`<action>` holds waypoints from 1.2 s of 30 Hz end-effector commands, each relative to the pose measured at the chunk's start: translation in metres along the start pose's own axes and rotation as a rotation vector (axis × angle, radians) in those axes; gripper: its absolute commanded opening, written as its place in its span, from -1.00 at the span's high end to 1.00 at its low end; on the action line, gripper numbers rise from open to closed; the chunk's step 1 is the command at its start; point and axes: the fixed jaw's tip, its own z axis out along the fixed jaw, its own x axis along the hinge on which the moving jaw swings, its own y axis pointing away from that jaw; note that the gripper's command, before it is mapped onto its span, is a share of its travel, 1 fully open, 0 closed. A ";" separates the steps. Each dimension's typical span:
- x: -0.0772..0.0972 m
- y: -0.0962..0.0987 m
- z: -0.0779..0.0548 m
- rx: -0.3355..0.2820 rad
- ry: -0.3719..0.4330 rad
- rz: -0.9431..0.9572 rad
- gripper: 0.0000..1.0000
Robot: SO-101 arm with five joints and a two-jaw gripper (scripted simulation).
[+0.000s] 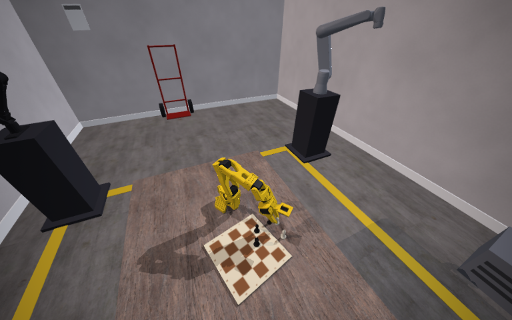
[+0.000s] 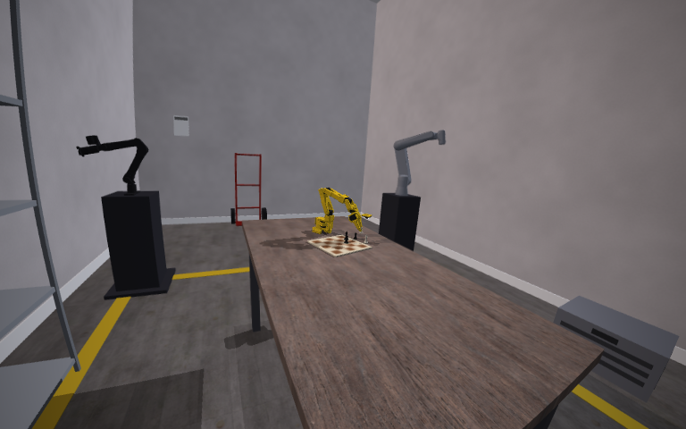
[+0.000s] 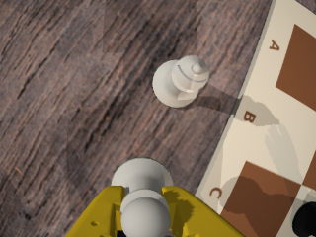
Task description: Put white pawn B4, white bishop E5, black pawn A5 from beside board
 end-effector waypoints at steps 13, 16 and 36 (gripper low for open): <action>-0.012 -0.003 -0.017 0.005 -0.016 0.008 1.00; -0.012 -0.003 -0.017 0.005 -0.016 0.008 1.00; 0.002 -0.099 -0.025 0.231 -0.013 0.384 1.00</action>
